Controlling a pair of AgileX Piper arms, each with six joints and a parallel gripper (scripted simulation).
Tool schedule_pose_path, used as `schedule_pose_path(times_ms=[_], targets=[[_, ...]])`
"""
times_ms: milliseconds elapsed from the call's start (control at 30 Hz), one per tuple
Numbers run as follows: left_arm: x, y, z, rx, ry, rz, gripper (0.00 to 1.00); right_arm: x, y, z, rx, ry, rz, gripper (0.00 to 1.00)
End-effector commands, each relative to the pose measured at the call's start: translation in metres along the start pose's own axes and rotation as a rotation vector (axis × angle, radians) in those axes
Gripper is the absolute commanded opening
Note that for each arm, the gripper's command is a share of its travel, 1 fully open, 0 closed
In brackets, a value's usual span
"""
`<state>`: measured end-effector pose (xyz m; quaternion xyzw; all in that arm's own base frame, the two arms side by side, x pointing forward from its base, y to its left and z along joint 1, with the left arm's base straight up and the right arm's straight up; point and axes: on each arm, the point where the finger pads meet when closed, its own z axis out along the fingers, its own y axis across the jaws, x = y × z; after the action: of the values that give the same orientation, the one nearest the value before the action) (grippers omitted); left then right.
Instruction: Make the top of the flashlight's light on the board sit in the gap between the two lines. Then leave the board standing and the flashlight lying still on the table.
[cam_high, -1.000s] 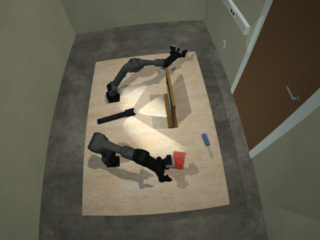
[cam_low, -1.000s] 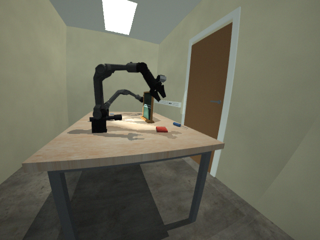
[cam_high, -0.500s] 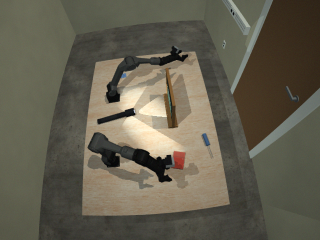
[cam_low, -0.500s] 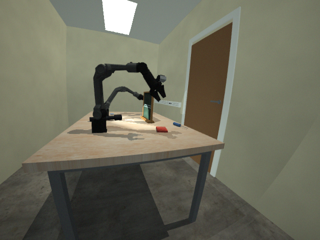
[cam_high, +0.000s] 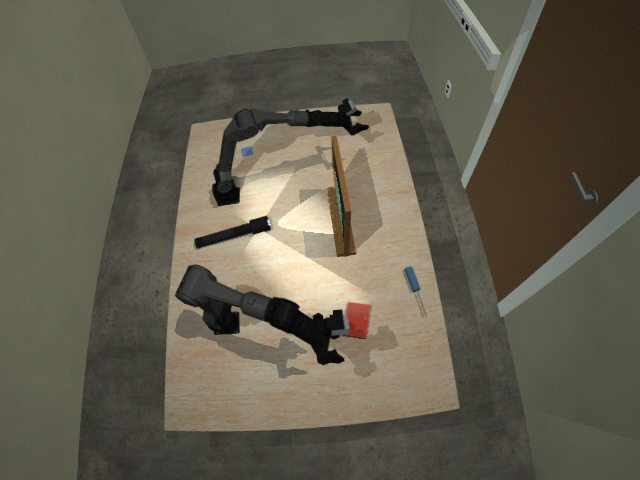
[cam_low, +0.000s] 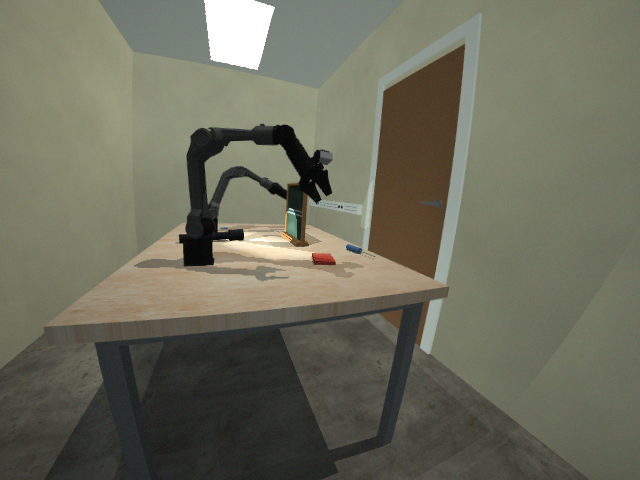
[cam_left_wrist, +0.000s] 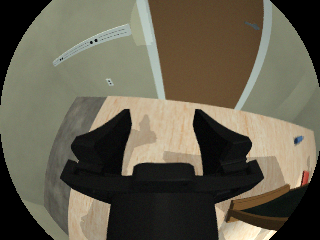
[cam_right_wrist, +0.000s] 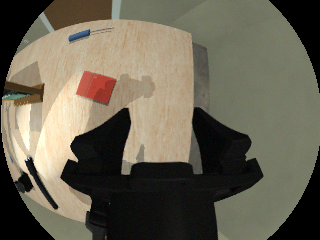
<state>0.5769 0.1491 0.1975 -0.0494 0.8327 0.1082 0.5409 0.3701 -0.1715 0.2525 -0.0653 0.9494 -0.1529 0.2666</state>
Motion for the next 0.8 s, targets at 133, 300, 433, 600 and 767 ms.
schedule_pose_path(times_ms=[133, 300, 433, 600, 767], targets=[[0.013, -0.016, -0.019, 0.079, 0.067, 0.098, 1.00, 0.000, 0.000, -0.001, 0.001, -0.002, 0.000, 1.00], [0.024, -0.026, -0.034, 0.131, 0.115, 0.164, 1.00, 0.000, 0.000, -0.001, 0.001, -0.002, 0.000, 1.00], [0.043, -0.038, -0.056, 0.205, 0.192, 0.256, 1.00, 0.000, 0.000, -0.001, 0.001, -0.002, 0.000, 1.00], [0.050, -0.042, -0.064, 0.229, 0.217, 0.288, 1.00, 0.000, 0.000, -0.001, 0.001, -0.002, 0.000, 1.00], [0.073, -0.051, -0.091, 0.306, 0.300, 0.390, 1.00, 0.000, 0.000, -0.001, 0.001, -0.002, 0.000, 1.00]])
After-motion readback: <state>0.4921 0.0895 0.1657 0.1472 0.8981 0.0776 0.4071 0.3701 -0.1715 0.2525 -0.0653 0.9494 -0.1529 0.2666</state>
